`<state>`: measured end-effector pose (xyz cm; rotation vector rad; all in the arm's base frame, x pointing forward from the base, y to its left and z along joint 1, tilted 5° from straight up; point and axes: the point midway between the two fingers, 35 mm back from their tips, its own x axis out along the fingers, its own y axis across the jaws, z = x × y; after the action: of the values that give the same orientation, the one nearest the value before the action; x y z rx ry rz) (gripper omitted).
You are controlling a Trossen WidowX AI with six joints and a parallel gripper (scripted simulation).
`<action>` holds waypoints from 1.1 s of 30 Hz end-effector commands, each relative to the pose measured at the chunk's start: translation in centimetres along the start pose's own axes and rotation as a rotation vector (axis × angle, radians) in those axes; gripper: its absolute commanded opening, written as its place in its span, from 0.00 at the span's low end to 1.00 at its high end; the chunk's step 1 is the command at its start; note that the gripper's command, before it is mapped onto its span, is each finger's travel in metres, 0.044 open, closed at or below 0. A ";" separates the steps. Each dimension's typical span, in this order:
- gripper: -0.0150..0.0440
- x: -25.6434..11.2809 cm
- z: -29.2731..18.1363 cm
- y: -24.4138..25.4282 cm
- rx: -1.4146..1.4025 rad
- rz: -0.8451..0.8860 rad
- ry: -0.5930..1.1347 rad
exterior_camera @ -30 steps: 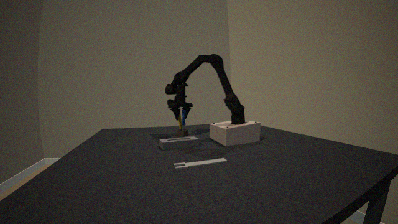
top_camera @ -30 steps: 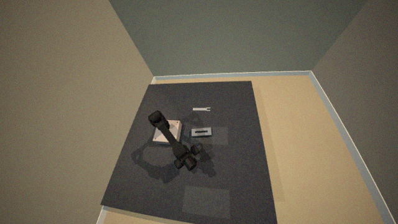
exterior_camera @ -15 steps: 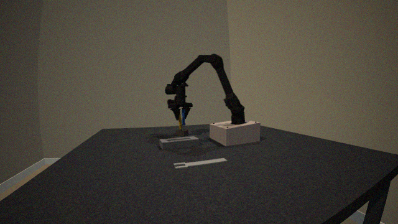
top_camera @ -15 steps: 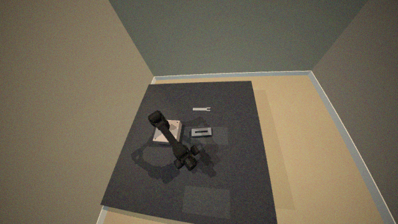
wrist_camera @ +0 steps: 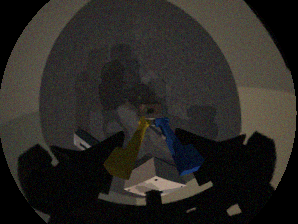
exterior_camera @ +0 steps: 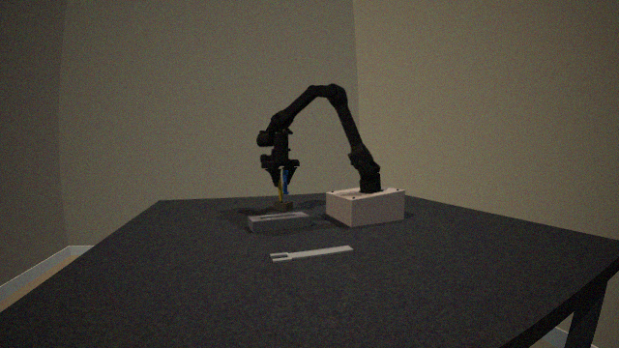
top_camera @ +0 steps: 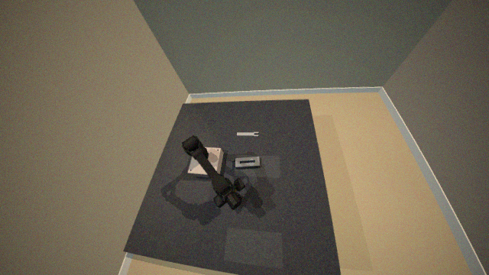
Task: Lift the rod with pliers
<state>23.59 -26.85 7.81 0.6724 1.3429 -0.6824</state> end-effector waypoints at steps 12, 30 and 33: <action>0.85 0.0 0.0 0.1 0.000 0.003 -0.002; 0.79 0.0 0.0 0.1 0.000 0.003 -0.002; 0.79 0.0 0.0 0.1 0.000 0.003 -0.002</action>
<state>23.56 -26.88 7.81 0.6726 1.3430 -0.6835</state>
